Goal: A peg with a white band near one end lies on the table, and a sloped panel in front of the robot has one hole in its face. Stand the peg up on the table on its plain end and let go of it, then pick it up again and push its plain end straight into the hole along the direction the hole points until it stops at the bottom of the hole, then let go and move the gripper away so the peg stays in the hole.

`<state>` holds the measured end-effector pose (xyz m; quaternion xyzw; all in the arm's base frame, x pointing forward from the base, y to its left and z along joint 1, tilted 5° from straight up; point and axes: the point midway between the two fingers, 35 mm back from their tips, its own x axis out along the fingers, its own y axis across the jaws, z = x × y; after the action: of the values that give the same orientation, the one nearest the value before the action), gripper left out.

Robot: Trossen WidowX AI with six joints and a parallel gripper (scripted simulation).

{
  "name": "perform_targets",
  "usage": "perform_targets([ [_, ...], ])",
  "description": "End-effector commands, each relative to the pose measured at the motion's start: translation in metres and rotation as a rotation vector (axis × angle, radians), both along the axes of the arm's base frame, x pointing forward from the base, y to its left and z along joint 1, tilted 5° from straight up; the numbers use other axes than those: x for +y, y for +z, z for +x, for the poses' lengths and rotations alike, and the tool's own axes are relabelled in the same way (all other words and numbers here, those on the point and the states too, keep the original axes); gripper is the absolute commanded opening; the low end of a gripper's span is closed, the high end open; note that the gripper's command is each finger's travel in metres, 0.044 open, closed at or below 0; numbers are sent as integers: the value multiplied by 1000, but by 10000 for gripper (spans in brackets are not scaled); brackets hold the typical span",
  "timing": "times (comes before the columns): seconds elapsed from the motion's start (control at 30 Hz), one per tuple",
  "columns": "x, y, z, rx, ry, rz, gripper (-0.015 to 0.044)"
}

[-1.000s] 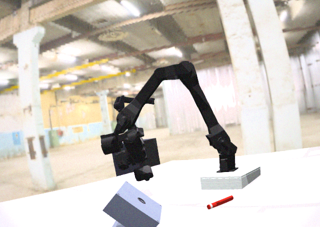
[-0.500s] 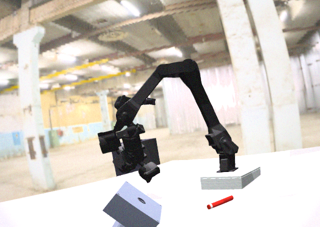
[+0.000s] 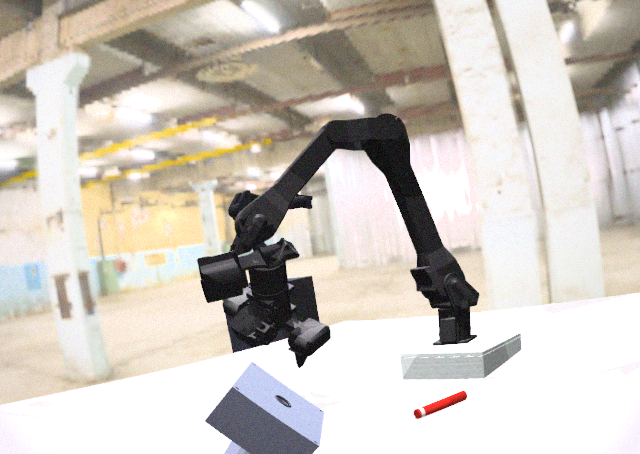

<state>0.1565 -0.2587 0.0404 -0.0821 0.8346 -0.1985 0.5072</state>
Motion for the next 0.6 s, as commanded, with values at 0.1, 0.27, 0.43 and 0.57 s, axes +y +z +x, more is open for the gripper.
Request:
perform_targets([
  [0.1, 17, 0, 21, 11, 183, 113, 440],
  [0.27, 31, -1, 36, 25, 329, 199, 440],
  [0.43, 46, -1, 50, 40, 478, 283, 440],
  [0.57, 59, -1, 60, 52, 599, 348, 440],
])
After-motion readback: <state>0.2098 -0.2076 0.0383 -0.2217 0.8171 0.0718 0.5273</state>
